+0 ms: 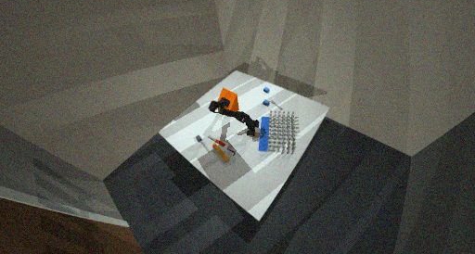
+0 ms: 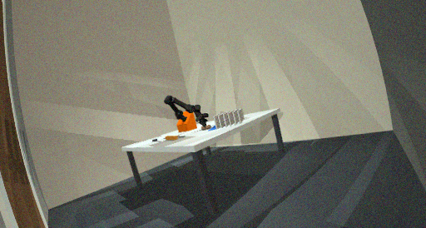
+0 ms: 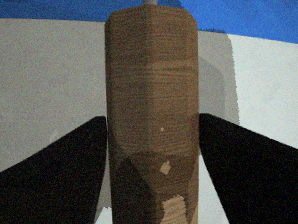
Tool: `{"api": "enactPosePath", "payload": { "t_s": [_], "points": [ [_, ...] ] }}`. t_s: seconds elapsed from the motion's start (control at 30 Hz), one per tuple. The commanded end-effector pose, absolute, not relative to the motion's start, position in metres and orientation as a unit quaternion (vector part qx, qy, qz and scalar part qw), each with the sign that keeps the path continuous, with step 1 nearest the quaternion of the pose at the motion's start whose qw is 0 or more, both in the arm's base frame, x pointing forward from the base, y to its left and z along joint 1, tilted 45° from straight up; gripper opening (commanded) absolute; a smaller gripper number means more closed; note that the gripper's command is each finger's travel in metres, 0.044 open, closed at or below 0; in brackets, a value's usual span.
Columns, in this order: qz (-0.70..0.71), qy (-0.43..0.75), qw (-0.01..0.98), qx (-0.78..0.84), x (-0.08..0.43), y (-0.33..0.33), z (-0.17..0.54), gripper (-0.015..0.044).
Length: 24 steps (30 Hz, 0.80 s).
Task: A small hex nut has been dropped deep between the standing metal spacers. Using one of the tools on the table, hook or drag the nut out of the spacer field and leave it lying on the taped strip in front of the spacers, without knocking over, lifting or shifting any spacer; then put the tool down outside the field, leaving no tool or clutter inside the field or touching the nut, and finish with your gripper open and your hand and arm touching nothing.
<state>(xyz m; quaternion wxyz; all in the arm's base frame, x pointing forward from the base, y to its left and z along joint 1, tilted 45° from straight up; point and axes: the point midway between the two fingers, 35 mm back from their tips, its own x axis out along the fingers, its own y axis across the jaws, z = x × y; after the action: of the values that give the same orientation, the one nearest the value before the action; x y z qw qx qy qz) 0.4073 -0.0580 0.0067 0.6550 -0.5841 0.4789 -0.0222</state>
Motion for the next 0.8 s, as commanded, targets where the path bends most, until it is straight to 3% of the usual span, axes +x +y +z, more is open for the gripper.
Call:
{"api": "enactPosePath", "payload": {
  "t_s": [0.0, 0.77],
  "points": [
    [-0.022, 0.478, 0.654, -0.585, 0.405, -0.06, 0.009, 0.0],
    [-0.022, 0.479, 0.654, -0.585, 0.392, -0.068, 0.014, 0.0]
  ]
}}
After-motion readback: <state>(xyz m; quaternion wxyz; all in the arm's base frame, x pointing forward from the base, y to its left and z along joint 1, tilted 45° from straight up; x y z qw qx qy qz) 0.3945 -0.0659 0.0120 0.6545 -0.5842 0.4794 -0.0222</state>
